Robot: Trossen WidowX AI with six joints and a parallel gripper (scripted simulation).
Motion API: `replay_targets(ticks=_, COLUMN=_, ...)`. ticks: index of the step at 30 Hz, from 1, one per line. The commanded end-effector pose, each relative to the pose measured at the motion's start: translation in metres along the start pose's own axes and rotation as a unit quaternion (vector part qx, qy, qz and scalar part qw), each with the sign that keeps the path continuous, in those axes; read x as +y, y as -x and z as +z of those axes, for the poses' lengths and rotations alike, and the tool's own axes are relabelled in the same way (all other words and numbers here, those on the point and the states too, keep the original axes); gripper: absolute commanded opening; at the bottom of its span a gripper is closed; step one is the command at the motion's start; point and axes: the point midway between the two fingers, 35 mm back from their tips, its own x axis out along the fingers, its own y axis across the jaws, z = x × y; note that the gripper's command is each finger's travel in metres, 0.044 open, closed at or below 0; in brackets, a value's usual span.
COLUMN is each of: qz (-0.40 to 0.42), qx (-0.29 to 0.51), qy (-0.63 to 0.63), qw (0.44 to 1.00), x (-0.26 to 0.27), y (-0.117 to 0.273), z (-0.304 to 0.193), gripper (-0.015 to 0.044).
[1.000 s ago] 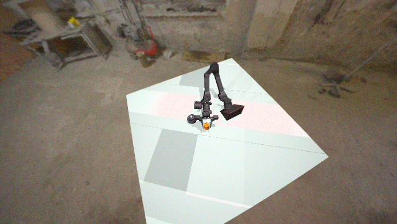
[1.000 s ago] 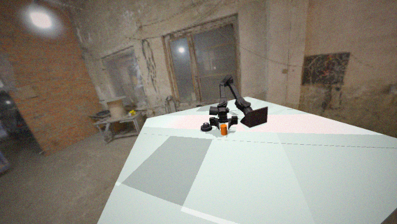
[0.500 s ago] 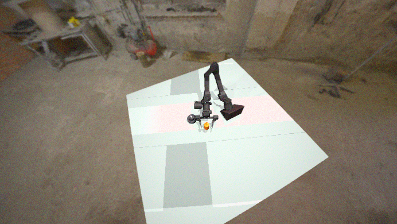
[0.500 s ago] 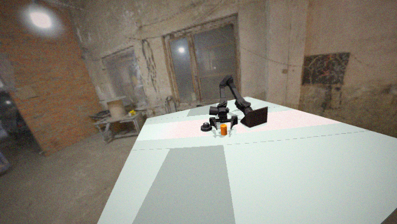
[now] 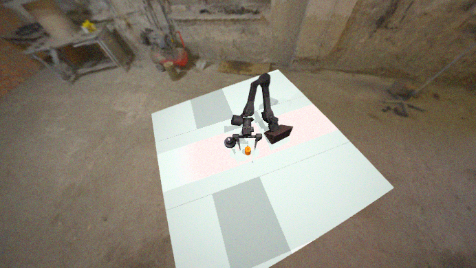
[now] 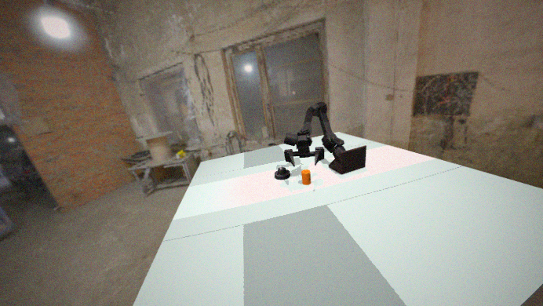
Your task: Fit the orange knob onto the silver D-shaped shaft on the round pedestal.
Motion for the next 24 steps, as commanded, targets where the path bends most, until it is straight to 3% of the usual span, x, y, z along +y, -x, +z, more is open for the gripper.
replay_targets(ticks=1, qz=-0.003, qx=0.000, qy=-0.004, qw=1.000, x=0.002, y=0.008, z=0.021, gripper=0.0440)
replay_targets(ticks=5, qz=0.001, qx=0.005, qy=-0.007, qw=1.000, x=0.002, y=0.008, z=0.021, gripper=0.0440)
replay_targets(ticks=7, qz=0.027, qx=0.045, qy=-0.033, qw=0.998, x=0.004, y=0.003, z=0.020, gripper=0.0440)
replay_targets(ticks=15, qz=0.105, qx=0.326, qy=-0.109, qw=0.933, x=0.015, y=-0.006, z=0.016, gripper=0.0440)
replay_targets(ticks=24, qz=0.012, qx=0.590, qy=-0.020, qw=0.807, x=0.005, y=0.006, z=0.045, gripper=0.0440)
